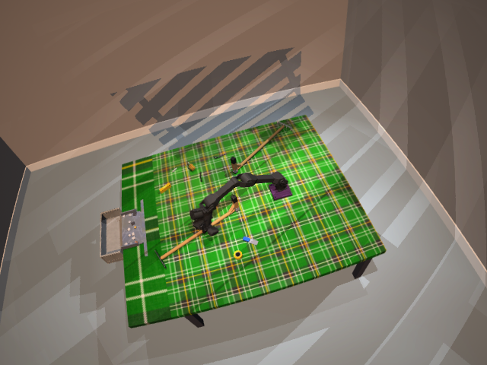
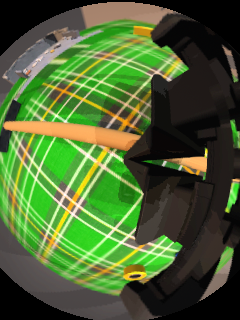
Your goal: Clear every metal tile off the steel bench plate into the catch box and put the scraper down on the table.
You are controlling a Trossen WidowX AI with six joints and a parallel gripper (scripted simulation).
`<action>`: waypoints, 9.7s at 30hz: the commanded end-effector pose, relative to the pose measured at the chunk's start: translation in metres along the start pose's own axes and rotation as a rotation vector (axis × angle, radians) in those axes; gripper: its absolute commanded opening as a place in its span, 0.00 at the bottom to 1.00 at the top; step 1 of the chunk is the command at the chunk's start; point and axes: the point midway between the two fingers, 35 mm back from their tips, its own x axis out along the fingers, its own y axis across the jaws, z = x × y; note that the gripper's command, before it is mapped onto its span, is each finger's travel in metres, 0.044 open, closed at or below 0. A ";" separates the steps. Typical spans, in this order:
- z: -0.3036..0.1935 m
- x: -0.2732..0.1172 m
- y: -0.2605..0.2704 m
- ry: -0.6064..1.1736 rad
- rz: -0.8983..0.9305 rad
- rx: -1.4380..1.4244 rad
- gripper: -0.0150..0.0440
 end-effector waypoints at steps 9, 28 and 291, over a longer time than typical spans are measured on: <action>0.022 -0.043 0.000 -0.055 -0.009 -0.004 0.25; 0.033 -0.082 0.005 -0.078 -0.016 0.003 0.25; -0.024 -0.072 -0.036 0.149 -0.041 0.074 0.25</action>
